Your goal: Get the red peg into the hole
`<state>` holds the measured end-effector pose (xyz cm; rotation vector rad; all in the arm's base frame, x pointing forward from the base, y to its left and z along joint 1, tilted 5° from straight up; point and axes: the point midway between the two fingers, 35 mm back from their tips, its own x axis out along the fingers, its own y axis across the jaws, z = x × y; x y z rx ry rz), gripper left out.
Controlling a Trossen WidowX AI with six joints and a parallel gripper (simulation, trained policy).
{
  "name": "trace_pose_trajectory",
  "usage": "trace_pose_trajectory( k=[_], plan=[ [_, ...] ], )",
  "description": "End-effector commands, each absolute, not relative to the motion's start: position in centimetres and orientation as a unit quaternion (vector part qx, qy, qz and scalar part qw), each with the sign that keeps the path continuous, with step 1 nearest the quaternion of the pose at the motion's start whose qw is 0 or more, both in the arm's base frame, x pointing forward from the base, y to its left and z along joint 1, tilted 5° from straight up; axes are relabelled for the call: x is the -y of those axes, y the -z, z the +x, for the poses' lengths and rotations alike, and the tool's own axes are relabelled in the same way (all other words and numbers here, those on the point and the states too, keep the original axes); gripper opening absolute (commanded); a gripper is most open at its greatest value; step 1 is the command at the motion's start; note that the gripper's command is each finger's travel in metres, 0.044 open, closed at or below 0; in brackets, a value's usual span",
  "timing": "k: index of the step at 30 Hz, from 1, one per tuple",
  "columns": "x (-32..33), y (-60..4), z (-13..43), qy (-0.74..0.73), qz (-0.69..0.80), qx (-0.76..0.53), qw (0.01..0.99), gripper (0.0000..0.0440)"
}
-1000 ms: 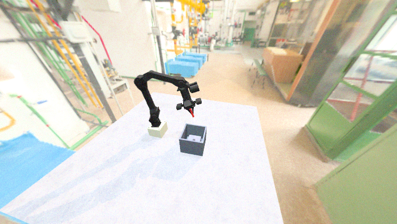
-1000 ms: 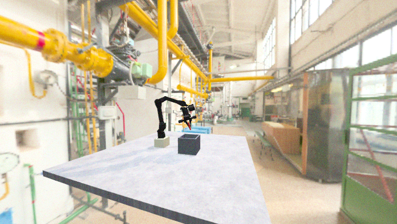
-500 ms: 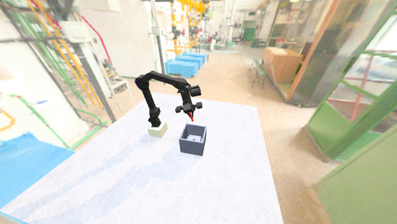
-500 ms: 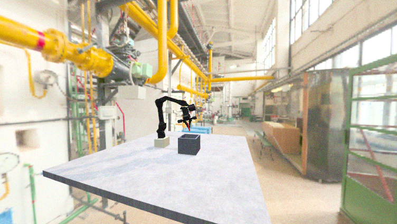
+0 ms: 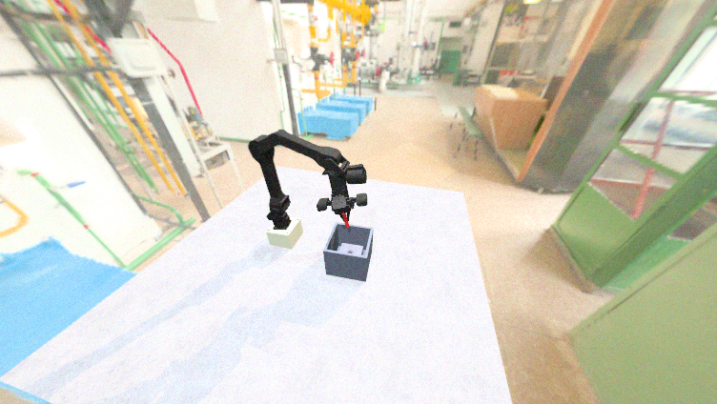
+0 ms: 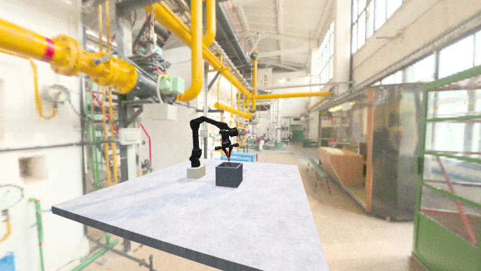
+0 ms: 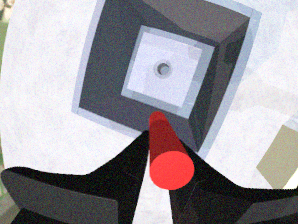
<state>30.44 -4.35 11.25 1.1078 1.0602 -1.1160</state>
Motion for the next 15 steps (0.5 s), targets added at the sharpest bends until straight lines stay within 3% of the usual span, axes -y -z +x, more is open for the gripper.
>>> trace_pose_trajectory(
  k=[1,15],
  plan=[
    [5.2,-10.6,30.7,0.48,0.473,-0.461,0.577,0.0],
    [7.4,-7.0,30.8,0.486,0.482,-0.476,0.552,0.0001]
  ],
)
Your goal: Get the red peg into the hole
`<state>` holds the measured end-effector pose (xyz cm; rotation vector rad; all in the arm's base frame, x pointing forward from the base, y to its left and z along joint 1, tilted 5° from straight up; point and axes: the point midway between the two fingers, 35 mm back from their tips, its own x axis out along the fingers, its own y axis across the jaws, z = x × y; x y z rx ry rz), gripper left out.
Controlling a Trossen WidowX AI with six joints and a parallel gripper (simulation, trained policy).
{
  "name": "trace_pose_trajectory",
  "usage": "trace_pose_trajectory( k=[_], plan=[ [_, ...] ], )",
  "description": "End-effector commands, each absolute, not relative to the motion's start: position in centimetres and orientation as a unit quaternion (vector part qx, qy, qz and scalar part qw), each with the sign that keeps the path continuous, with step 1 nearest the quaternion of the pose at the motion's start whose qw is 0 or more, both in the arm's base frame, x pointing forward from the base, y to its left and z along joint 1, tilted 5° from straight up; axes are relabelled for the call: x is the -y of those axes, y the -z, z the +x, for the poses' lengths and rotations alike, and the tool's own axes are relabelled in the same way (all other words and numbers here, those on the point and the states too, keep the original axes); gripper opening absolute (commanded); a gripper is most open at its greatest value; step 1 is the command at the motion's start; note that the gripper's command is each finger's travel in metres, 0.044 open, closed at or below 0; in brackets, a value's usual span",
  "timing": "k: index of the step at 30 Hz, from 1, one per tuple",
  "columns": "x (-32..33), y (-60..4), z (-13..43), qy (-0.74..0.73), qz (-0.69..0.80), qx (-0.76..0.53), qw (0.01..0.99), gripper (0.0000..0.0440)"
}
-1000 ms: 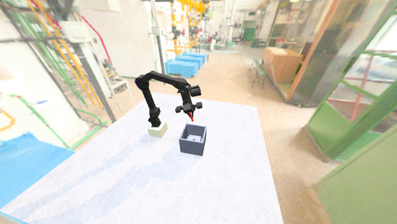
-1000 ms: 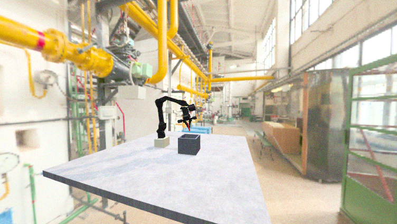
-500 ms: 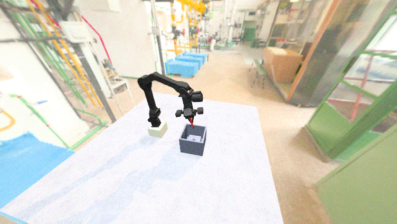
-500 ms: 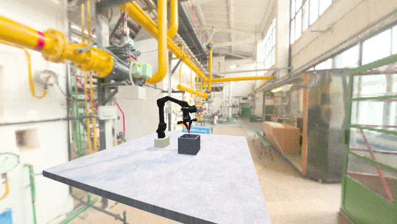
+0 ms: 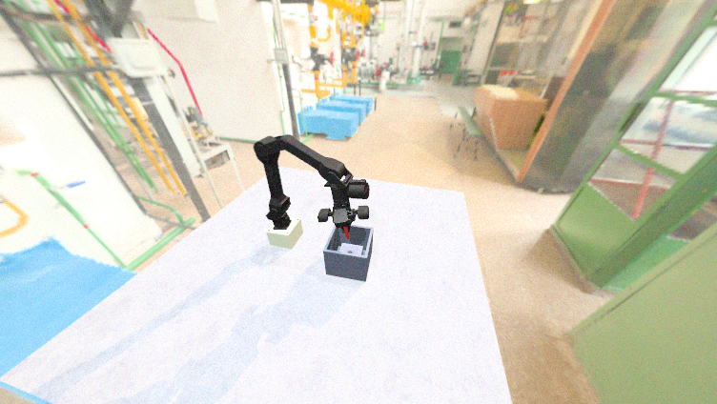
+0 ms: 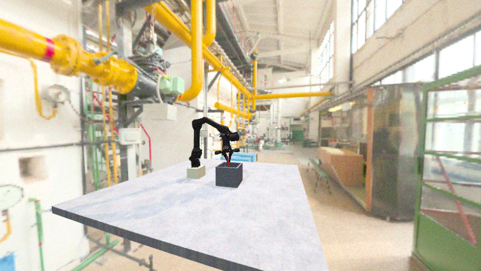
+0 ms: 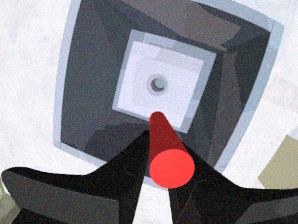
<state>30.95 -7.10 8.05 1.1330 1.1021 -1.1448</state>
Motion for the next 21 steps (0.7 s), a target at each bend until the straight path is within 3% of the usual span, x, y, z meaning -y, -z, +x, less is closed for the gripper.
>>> trace_pose_trajectory(
  k=[1,21],
  plan=[
    [7.5,-6.7,30.9,0.486,0.483,-0.477,0.551,0.0],
    [9.2,-2.6,31.6,0.477,0.478,-0.494,0.548,0.0]
  ],
)
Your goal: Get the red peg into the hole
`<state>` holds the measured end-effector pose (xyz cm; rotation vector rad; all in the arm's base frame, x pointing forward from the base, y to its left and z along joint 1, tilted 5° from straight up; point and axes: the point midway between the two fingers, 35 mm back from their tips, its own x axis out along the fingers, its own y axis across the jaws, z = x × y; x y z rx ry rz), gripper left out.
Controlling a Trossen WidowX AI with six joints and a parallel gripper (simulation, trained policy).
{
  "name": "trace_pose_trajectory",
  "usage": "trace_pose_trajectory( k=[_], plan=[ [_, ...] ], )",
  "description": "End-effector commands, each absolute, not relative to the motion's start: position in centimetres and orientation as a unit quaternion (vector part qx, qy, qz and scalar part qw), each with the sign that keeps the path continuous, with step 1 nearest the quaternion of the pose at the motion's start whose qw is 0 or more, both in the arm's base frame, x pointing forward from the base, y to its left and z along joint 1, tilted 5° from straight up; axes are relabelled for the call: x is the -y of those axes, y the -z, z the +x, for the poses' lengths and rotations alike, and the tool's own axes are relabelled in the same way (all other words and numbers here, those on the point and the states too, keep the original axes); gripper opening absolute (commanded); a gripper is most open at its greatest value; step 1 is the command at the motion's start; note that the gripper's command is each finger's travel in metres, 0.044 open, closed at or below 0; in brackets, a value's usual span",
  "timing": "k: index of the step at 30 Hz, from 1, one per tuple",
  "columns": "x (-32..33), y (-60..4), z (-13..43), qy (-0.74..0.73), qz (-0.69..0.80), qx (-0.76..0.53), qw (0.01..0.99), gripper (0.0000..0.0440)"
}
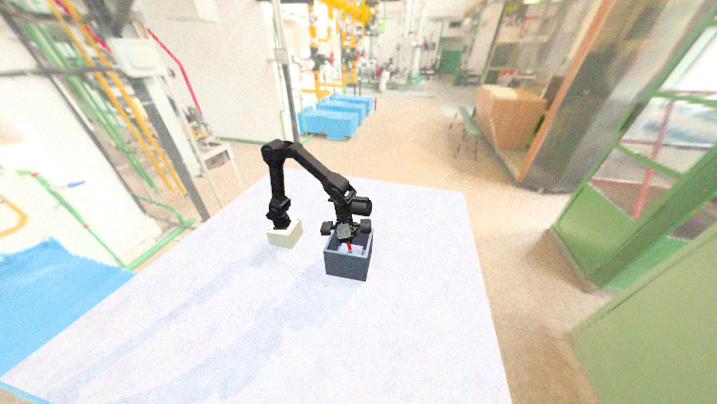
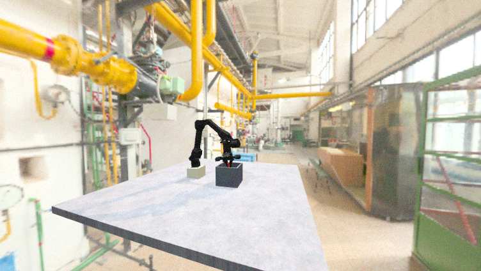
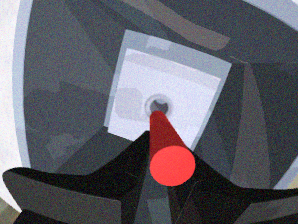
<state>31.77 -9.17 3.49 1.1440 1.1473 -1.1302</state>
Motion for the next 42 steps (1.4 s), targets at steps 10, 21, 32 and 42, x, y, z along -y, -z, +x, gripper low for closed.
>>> trace_pose_trajectory(
  k=[10,21,32,42],
  plan=[
    [9.2,-1.9,31.8,0.47,0.466,-0.518,0.542,0.0098],
    [6.2,-4.4,31.0,0.442,0.507,-0.559,0.485,0.0065],
    [5.4,-7.4,30.4,0.43,0.539,-0.567,0.451,0.0],
    [6.0,-10.5,31.9,0.389,0.58,-0.556,0.452,0.0012]
  ],
)
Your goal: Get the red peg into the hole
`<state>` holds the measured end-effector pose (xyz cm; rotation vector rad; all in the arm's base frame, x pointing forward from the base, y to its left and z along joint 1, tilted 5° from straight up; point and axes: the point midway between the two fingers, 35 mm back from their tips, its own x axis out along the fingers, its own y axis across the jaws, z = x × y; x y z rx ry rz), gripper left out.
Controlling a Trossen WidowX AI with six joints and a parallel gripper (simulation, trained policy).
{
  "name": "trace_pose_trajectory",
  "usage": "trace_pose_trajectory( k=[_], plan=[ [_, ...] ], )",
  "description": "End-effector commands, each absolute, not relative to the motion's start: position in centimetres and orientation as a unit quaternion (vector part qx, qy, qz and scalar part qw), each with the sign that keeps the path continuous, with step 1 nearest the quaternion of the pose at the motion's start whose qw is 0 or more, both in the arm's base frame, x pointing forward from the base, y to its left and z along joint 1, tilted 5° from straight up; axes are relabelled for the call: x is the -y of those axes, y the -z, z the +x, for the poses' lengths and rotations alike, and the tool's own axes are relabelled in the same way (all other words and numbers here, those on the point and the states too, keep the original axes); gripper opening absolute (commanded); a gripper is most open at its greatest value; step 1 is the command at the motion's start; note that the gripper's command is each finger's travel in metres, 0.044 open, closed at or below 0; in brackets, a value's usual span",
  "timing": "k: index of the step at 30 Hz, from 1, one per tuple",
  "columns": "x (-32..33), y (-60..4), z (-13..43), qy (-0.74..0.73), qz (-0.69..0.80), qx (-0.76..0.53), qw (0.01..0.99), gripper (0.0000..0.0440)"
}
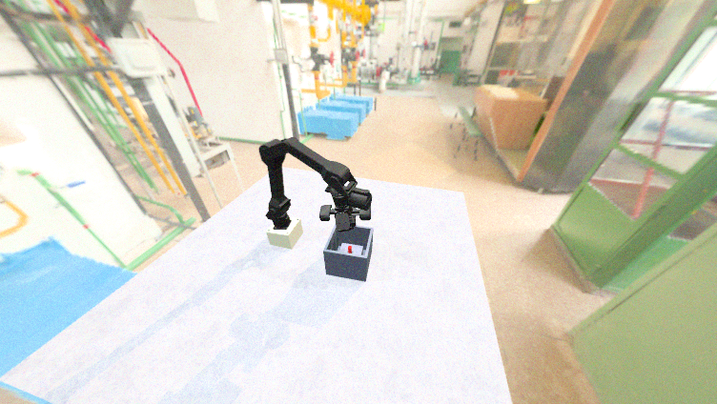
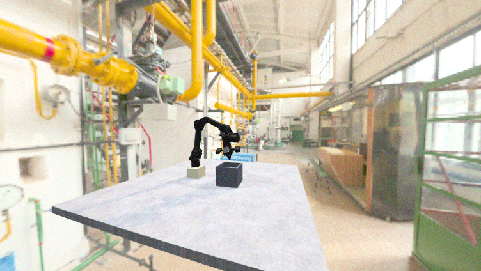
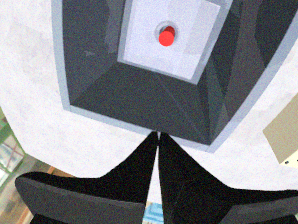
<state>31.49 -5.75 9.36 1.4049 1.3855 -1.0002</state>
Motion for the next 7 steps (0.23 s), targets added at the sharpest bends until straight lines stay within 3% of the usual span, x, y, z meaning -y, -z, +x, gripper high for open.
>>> trace_pose_trajectory(
  k=[1,7],
  plan=[
    [6.0,-10.9,32.1,0.384,0.584,-0.554,0.453,0.0013],
    [6.7,-13.5,32.7,0.353,0.603,-0.543,0.466,0.0018]
  ],
)
